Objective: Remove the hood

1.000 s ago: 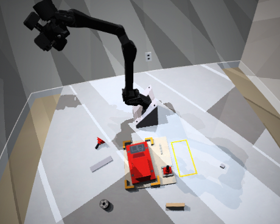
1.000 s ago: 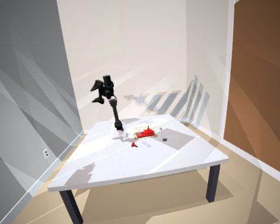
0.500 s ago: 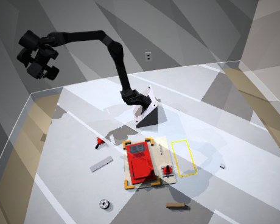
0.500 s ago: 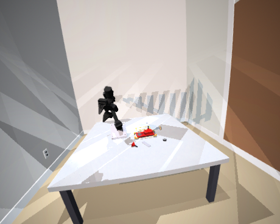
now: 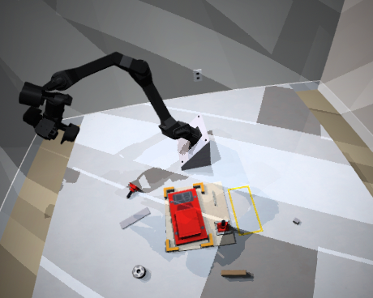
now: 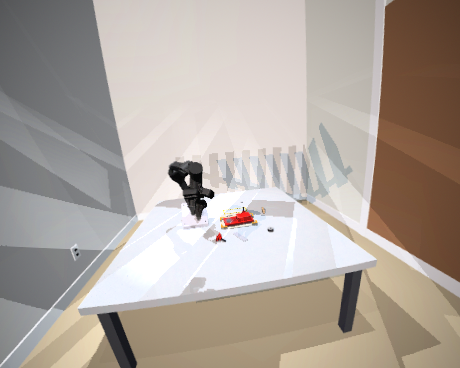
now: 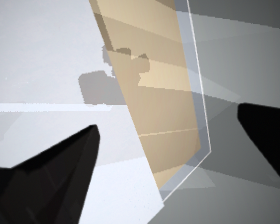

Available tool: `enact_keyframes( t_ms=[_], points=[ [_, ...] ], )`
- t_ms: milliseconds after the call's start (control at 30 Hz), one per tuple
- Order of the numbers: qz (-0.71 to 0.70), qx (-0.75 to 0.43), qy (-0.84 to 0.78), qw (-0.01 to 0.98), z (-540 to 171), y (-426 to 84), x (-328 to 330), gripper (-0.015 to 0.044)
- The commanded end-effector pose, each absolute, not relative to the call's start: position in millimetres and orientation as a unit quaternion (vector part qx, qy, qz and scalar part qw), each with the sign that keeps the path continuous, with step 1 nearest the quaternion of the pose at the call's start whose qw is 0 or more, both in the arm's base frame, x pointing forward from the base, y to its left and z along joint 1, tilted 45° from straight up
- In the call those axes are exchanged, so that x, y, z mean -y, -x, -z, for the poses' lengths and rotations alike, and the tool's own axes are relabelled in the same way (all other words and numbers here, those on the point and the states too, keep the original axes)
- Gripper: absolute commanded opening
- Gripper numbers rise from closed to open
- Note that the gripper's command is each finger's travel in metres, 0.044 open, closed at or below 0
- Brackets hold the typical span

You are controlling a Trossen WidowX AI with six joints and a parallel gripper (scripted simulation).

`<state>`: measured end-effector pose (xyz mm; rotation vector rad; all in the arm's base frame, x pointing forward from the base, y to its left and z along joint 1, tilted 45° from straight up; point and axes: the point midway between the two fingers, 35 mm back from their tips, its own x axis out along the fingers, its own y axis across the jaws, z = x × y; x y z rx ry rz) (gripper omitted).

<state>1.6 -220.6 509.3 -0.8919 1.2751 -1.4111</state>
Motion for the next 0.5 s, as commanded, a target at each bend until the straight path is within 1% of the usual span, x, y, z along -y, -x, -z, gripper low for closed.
enact_keyframes(
  t_ms=[0,233,467],
  points=[
    [0.559,-0.527,0.359,0.53,-490.8,-24.6,239.2,0.044],
    [0.506,-0.526,0.324,0.601,-440.8,-86.6,267.3,0.044],
    [0.449,-0.537,0.289,0.653,-385.3,-152.2,274.7,0.044]
  ],
)
